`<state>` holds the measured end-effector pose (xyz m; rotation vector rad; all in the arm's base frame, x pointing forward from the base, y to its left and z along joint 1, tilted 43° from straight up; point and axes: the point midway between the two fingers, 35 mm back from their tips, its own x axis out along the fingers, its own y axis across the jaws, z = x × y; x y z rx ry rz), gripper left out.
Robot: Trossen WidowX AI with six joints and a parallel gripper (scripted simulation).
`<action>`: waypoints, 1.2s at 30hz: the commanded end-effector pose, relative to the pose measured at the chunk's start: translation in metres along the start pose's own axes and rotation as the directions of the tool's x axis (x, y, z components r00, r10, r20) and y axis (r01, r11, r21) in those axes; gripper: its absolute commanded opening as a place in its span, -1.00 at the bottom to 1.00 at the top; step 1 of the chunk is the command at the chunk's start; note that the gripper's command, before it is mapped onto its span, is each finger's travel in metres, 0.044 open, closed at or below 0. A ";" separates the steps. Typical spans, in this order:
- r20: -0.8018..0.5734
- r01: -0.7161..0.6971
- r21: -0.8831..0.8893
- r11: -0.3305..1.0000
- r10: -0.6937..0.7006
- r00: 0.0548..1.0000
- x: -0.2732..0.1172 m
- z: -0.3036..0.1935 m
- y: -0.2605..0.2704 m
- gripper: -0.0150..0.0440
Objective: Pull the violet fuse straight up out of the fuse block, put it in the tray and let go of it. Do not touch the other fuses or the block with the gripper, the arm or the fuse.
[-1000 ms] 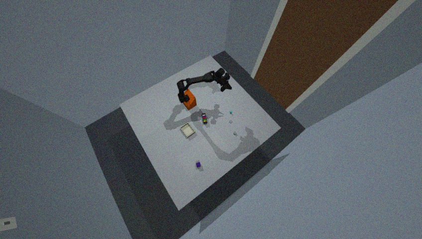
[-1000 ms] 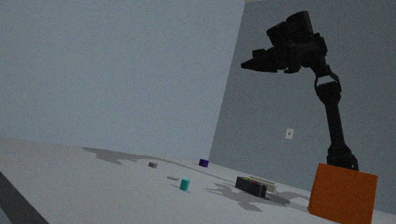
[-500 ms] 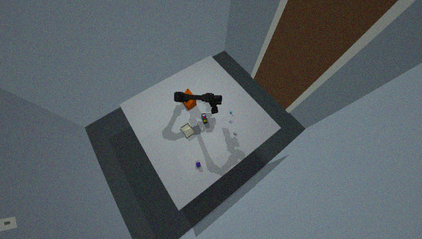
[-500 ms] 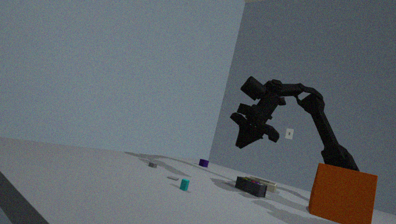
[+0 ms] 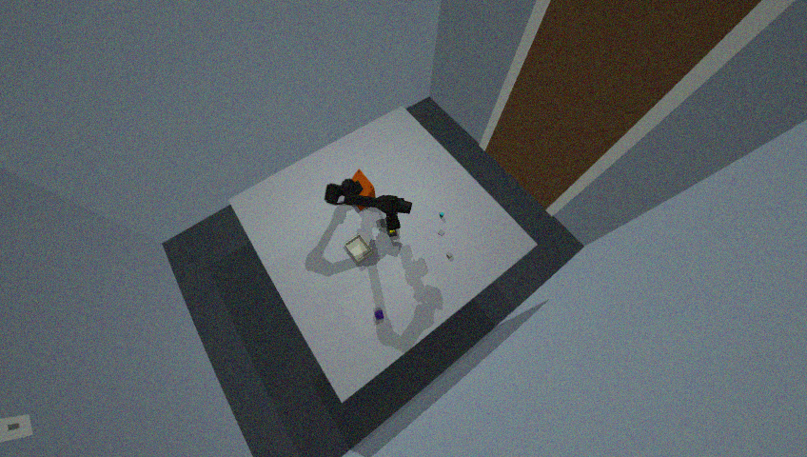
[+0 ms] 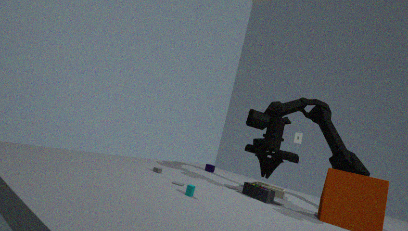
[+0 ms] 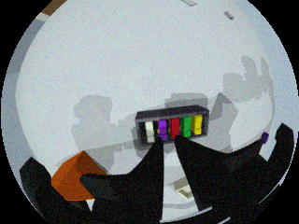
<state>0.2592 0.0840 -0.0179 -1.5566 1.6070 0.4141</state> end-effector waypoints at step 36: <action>-0.007 -0.011 -0.007 1.000 0.010 1.000 0.032 -0.008 0.000 -0.28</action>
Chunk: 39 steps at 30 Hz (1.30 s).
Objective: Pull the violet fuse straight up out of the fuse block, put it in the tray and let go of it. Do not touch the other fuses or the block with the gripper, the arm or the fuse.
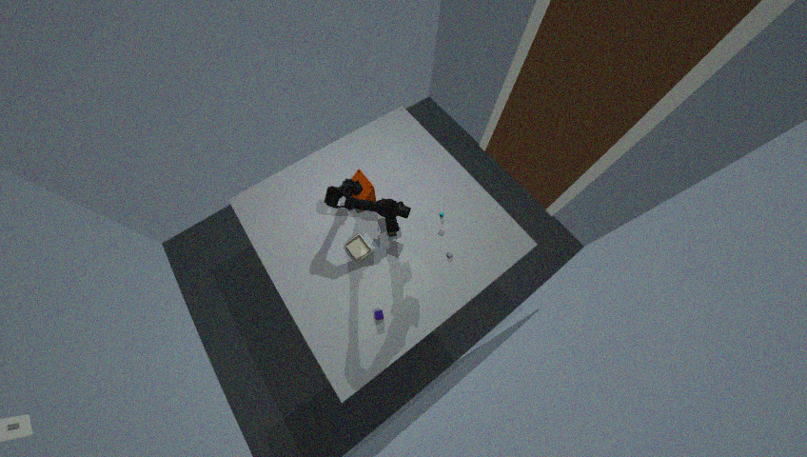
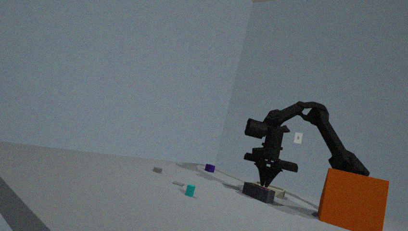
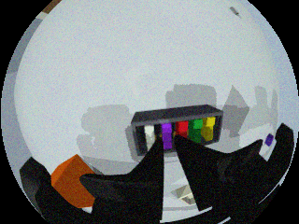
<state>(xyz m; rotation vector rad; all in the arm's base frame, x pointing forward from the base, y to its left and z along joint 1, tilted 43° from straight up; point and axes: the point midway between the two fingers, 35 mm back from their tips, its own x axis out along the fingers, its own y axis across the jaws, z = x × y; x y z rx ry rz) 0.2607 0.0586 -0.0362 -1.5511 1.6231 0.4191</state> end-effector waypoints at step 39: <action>-0.001 0.000 0.000 1.000 0.000 1.000 0.011 0.000 0.000 -0.49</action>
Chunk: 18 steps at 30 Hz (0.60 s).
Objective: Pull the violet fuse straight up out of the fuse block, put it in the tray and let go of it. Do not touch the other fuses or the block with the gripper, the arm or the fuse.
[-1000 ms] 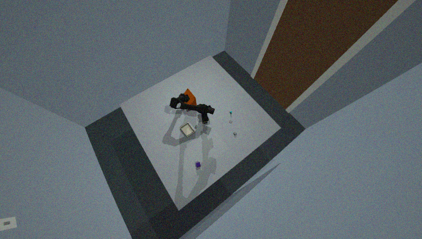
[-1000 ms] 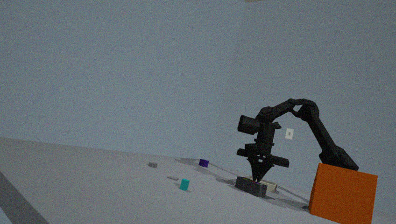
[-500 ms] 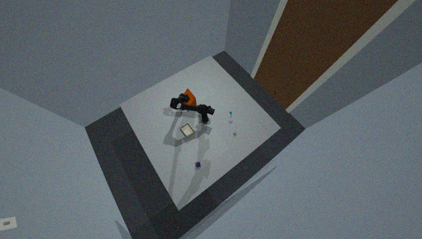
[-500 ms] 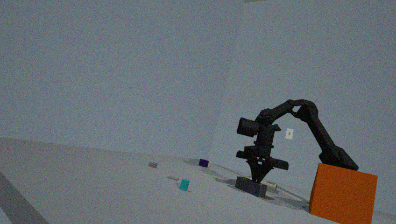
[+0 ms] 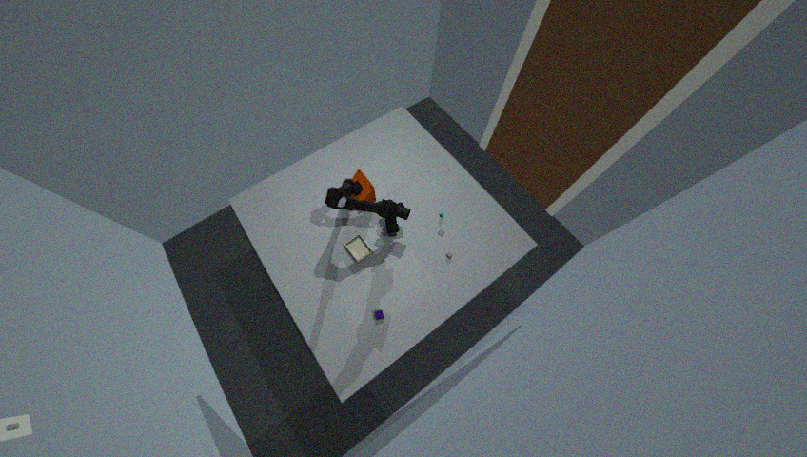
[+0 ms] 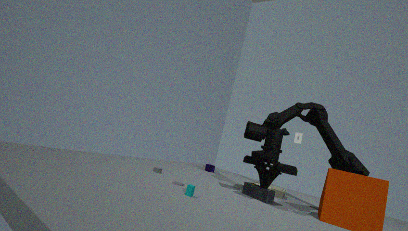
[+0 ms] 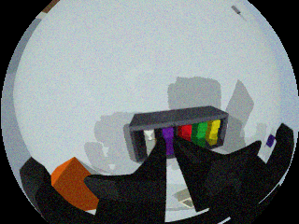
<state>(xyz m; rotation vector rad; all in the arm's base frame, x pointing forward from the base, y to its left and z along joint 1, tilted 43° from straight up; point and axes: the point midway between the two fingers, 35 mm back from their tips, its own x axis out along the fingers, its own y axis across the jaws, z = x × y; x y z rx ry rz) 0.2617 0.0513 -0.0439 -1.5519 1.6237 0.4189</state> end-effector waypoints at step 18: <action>0.001 0.000 -0.001 1.000 0.000 1.000 -0.008 0.001 0.000 -0.49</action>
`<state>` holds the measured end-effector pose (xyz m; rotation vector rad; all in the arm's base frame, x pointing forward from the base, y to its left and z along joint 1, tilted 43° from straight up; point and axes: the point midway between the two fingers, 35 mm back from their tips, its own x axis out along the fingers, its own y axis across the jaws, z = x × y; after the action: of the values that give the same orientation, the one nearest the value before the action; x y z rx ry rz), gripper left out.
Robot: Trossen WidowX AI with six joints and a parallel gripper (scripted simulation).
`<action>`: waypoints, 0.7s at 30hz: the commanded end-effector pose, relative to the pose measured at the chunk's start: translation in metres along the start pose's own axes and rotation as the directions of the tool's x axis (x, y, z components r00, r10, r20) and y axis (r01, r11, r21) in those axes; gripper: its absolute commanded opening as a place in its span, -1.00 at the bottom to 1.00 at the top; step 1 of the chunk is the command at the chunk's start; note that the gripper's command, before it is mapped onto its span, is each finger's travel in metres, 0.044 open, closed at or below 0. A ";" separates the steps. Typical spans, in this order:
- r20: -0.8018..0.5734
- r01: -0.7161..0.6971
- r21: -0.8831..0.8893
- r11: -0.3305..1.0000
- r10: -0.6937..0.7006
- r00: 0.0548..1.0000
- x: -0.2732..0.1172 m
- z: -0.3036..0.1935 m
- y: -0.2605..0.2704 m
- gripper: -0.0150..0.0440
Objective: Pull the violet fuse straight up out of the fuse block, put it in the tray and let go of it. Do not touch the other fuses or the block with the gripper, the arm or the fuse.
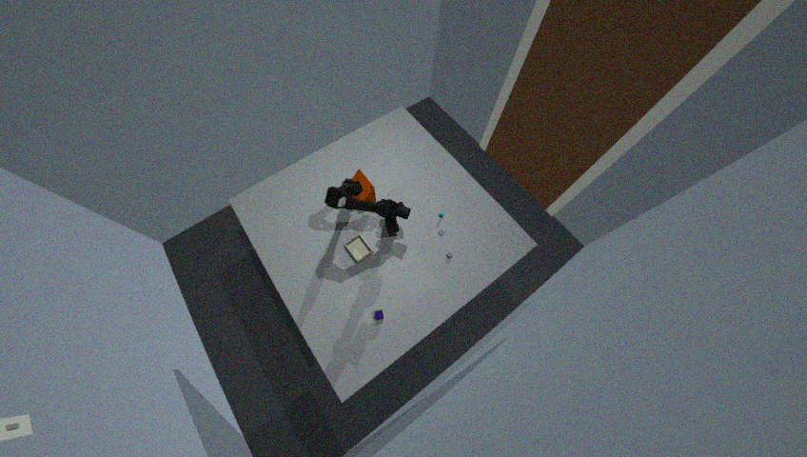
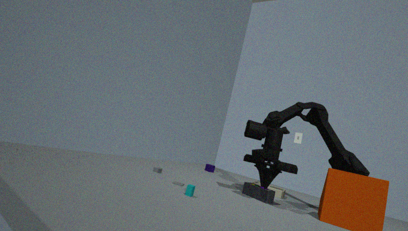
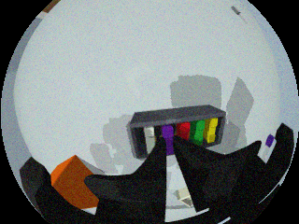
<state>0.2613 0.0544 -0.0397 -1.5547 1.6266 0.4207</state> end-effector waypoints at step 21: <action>0.004 0.002 0.002 1.000 -0.002 1.000 -0.013 0.001 0.000 -0.49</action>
<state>0.2606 0.0614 -0.0322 -1.5570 1.6254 0.4211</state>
